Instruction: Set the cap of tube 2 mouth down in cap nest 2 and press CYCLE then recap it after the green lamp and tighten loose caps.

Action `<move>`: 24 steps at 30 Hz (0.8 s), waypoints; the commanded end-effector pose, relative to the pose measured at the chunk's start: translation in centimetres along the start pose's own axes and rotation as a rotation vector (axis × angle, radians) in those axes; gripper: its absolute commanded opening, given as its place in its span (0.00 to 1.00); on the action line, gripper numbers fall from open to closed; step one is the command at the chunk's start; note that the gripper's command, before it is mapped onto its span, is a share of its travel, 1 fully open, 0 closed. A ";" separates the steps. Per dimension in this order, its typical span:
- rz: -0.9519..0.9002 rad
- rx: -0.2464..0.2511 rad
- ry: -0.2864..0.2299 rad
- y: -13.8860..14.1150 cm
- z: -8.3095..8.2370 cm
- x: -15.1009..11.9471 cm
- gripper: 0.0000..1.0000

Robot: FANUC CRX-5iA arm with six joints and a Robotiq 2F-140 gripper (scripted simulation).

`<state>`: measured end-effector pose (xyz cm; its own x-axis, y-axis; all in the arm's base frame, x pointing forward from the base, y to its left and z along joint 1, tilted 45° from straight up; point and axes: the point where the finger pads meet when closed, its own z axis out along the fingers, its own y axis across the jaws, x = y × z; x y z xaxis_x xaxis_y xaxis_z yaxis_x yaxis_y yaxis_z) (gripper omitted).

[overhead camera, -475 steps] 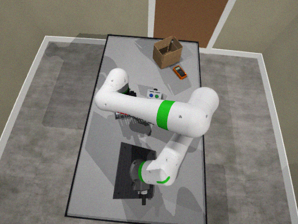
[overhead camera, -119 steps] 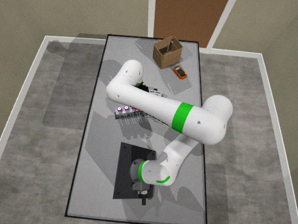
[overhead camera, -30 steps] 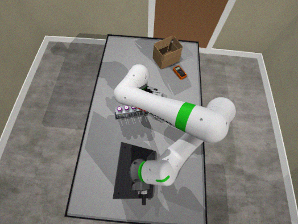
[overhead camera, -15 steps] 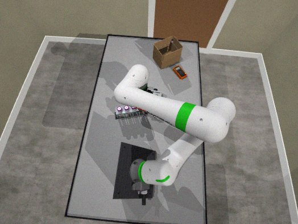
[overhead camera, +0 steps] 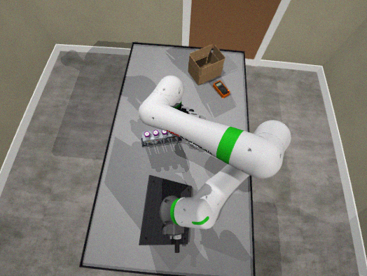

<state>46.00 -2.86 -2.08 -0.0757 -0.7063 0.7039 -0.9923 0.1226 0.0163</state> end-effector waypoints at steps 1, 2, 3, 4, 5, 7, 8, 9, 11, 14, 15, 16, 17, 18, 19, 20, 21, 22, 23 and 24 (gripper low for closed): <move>0.000 0.002 0.000 -0.1 -1.0 0.0 0.41; 0.000 0.002 0.000 -0.1 -1.3 0.0 0.41; 0.000 0.002 0.000 -0.1 -1.6 0.0 0.41; 0.000 0.002 0.000 -0.1 -1.9 0.0 0.41; 0.000 0.002 0.000 -0.1 -2.2 0.0 0.41; 0.000 0.002 0.000 -0.1 -2.3 0.0 0.41; 0.000 0.002 0.000 -0.1 -2.3 0.0 0.41; 0.083 0.002 -0.001 -0.6 -2.3 0.6 0.10; 0.120 0.002 -0.001 -1.8 -2.3 1.8 0.10; 0.120 0.002 0.000 -3.3 -2.3 3.5 0.10; 0.120 0.002 0.000 -3.9 -2.3 4.1 0.10; 0.120 0.002 0.000 -4.5 -2.3 4.7 0.10; 0.120 0.002 0.000 -4.5 -2.3 4.8 0.10; 0.120 0.002 0.000 -4.5 -2.3 4.8 0.10; 0.120 0.002 0.000 -4.5 -2.3 4.8 0.10; 0.120 0.002 0.000 -5.0 -1.9 5.3 0.10; 0.120 0.002 0.000 -5.5 -1.5 5.9 0.10; 0.120 0.002 0.000 -6.0 -1.1 6.4 0.10; 0.120 0.002 0.000 -6.5 -0.7 6.9 0.10; 0.120 0.002 0.000 -6.5 -0.7 6.9 0.10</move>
<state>51.18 -6.95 3.04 -0.1943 -0.6857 0.7014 -0.9760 0.2067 -0.0683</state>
